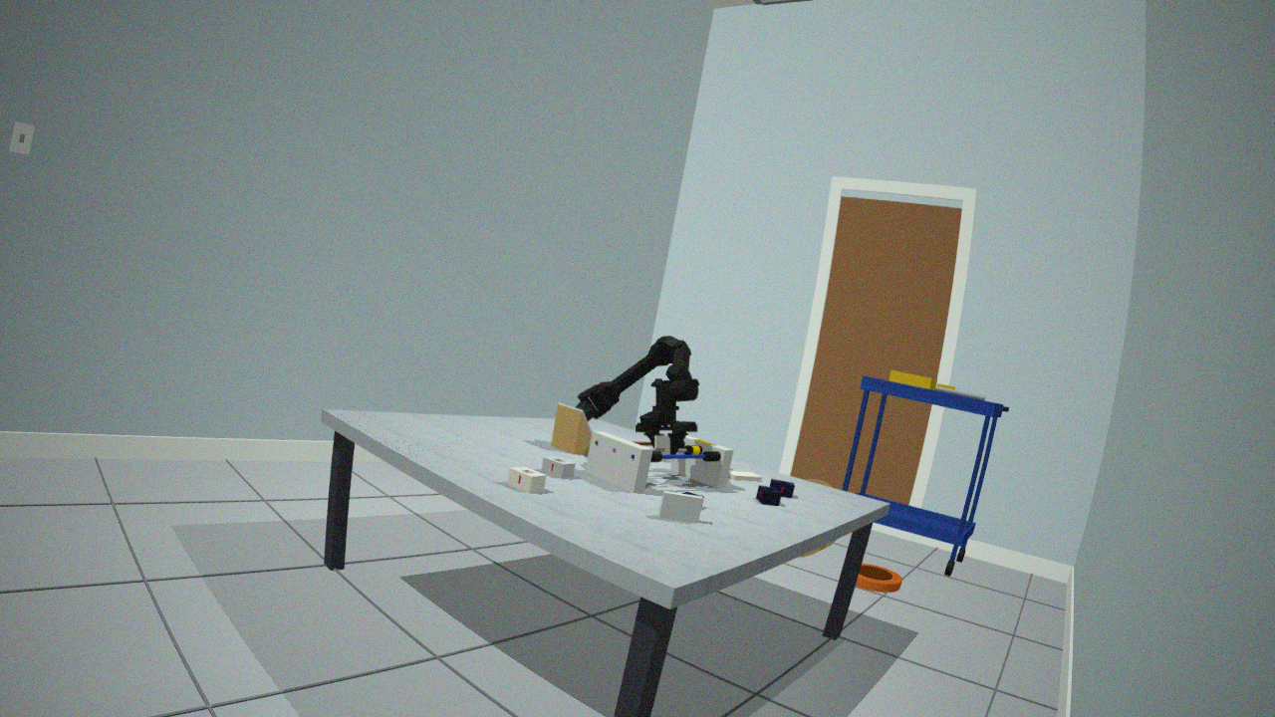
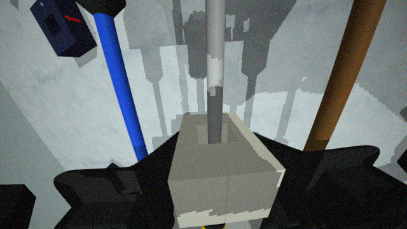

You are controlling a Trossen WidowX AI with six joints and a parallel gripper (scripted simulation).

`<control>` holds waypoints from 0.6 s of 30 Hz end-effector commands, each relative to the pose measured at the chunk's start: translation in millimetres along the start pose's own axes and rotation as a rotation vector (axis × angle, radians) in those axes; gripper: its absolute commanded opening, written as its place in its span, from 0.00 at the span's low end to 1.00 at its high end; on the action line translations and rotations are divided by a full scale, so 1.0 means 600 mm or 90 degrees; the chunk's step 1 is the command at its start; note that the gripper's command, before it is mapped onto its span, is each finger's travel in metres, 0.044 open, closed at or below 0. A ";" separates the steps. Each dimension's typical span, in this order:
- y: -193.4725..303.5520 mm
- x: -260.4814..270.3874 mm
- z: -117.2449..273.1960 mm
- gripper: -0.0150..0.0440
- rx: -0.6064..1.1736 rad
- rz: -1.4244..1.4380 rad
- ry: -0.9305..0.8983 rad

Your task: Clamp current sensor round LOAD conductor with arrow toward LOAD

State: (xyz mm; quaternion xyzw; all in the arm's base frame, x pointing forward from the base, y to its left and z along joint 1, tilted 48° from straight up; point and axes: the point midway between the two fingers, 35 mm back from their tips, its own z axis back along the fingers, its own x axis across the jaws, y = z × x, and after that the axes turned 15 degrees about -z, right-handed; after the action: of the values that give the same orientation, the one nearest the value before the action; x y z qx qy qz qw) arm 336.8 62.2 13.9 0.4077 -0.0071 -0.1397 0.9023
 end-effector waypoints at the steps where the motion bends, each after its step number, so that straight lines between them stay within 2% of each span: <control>1: -0.002 0.006 0.006 0.25 -0.001 -0.004 -0.009; 18: -0.002 0.006 0.006 0.25 -0.001 -0.004 -0.009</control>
State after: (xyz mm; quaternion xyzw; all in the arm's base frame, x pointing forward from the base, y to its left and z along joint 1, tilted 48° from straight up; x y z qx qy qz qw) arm 336.8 62.1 13.9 0.4077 -0.0072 -0.1397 0.9024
